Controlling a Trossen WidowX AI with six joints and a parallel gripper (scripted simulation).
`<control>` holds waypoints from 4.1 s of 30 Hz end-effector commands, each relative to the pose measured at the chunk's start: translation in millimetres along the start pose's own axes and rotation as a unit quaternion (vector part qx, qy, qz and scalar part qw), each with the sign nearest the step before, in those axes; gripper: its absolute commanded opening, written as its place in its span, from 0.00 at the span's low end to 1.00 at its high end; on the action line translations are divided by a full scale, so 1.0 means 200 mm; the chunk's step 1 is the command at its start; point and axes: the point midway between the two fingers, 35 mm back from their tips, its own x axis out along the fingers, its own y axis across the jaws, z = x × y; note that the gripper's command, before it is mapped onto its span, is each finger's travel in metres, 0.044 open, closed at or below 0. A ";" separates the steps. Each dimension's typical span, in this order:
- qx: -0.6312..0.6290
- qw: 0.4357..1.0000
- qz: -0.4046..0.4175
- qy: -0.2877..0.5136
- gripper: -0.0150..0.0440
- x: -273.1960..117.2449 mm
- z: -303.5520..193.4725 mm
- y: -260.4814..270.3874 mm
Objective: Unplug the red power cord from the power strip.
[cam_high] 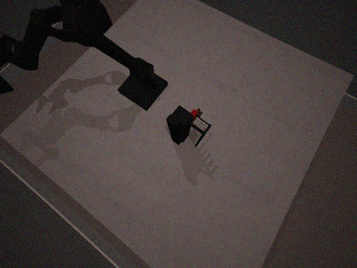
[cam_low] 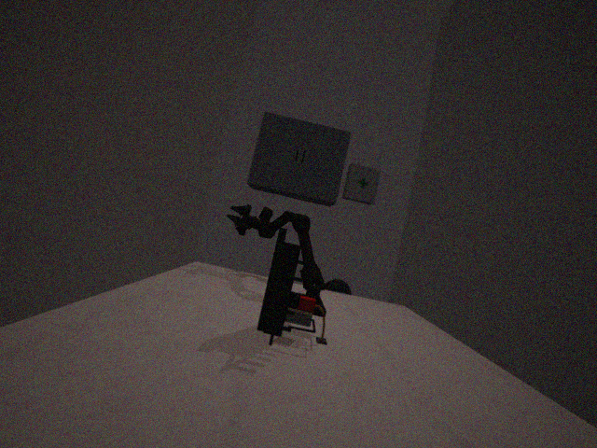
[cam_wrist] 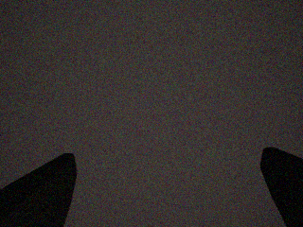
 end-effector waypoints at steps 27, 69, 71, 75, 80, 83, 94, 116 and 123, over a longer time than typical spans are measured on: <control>0.214 0.964 -0.079 -0.136 0.53 0.78 0.77 -0.96; 0.321 0.759 -0.113 -0.555 0.53 -0.18 2.11 -3.29; 0.313 0.746 -0.115 -0.577 0.53 -0.31 2.14 -3.37; 0.293 0.720 -0.115 -0.619 0.53 -0.57 2.21 -3.49; 0.263 0.674 -0.119 -0.680 0.53 -0.94 2.27 -3.59; 0.233 0.643 -0.104 -0.722 0.53 -1.20 2.31 -3.60; 0.080 0.633 0.135 -0.758 0.53 -1.52 2.36 -3.05; -0.074 0.624 0.298 -0.719 0.53 -1.67 2.18 -2.58; -0.074 0.624 0.298 -0.719 0.53 -1.62 2.18 -2.56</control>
